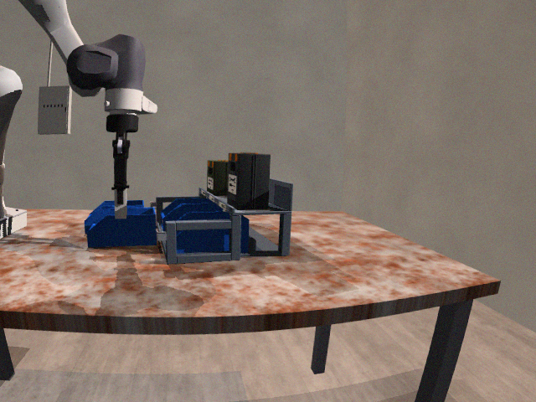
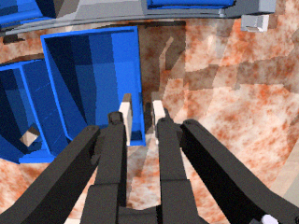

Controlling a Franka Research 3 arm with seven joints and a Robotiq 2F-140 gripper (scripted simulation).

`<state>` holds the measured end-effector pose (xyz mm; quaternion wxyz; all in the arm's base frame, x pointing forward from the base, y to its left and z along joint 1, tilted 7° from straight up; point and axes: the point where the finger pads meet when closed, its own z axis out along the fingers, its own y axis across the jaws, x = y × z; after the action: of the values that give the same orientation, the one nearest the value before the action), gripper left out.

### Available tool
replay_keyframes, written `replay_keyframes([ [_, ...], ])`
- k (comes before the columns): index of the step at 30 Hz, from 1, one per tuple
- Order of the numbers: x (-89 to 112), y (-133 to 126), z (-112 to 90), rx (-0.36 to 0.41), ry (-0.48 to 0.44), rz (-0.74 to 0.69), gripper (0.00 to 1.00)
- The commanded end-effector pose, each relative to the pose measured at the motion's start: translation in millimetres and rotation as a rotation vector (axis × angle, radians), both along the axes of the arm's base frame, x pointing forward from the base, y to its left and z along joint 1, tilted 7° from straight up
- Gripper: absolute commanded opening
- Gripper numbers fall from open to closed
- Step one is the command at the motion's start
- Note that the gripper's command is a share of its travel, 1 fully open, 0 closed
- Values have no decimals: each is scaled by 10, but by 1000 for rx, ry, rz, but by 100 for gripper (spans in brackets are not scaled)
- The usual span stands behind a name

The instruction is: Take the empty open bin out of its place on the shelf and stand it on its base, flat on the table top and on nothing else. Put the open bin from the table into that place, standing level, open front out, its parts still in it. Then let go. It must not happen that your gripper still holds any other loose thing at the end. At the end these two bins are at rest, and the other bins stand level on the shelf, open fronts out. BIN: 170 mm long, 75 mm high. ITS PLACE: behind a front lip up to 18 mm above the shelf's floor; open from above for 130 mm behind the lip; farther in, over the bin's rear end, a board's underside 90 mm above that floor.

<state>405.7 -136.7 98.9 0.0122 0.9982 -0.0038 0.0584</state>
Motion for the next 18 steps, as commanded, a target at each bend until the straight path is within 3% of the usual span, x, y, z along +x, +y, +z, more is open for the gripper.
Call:
replay_keyframes([
  [1,36,17,-22,3,-11,6,15],
  [18,63,13,-228,3,-11,6,15],
])
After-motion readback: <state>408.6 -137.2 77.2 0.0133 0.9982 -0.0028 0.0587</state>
